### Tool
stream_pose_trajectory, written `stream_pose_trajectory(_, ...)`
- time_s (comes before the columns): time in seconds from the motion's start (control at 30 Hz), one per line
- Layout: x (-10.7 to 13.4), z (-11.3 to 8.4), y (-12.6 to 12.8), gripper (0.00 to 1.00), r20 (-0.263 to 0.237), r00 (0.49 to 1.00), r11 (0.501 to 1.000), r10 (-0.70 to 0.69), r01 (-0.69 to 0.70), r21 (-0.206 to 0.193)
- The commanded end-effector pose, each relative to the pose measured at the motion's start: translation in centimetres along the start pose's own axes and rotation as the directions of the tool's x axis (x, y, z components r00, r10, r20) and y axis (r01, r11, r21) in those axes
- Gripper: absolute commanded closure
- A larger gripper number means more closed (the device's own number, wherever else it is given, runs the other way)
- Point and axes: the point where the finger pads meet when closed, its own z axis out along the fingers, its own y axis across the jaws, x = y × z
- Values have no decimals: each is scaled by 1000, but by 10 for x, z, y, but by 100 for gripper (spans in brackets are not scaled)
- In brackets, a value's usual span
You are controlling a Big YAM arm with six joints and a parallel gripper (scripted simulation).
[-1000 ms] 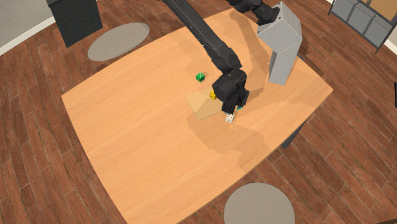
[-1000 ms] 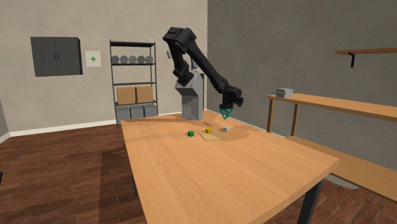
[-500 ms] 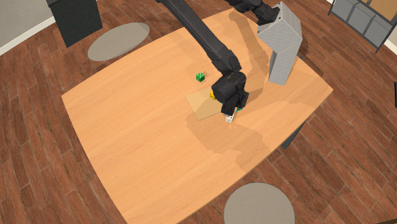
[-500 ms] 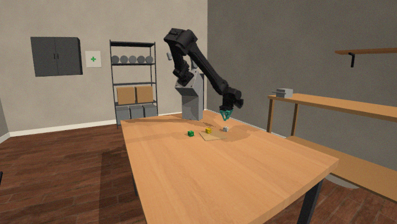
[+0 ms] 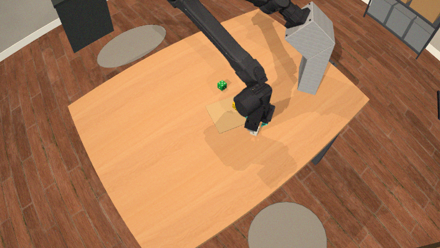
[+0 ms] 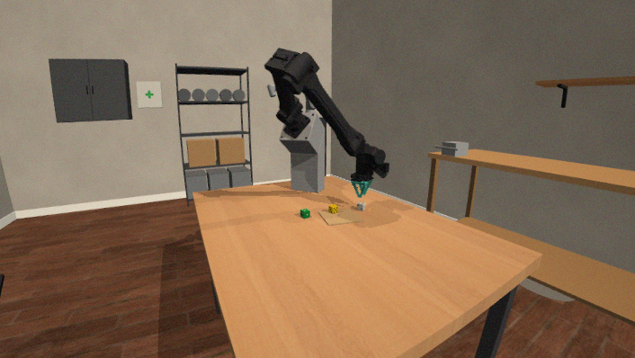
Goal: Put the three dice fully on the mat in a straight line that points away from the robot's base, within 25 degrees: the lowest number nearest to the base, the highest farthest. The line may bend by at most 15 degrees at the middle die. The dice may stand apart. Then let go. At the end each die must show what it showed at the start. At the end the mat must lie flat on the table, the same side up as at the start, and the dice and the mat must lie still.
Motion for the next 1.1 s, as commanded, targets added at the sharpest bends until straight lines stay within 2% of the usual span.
stream_pose_trajectory(0.0,-1,9,-1,55,-2,1000,1000,-5,5,2)
stream_pose_trajectory(0.3,0,20,0,55,-2,1000,1000,-6,6,2)
stream_pose_trajectory(0.4,-3,15,2,55,11,1000,1000,-15,15,1)
stream_pose_trajectory(0.53,0,24,0,55,-3,1000,1000,-7,7,2)
stream_pose_trajectory(1.07,-2,23,0,55,2,1000,1000,-7,7,2)
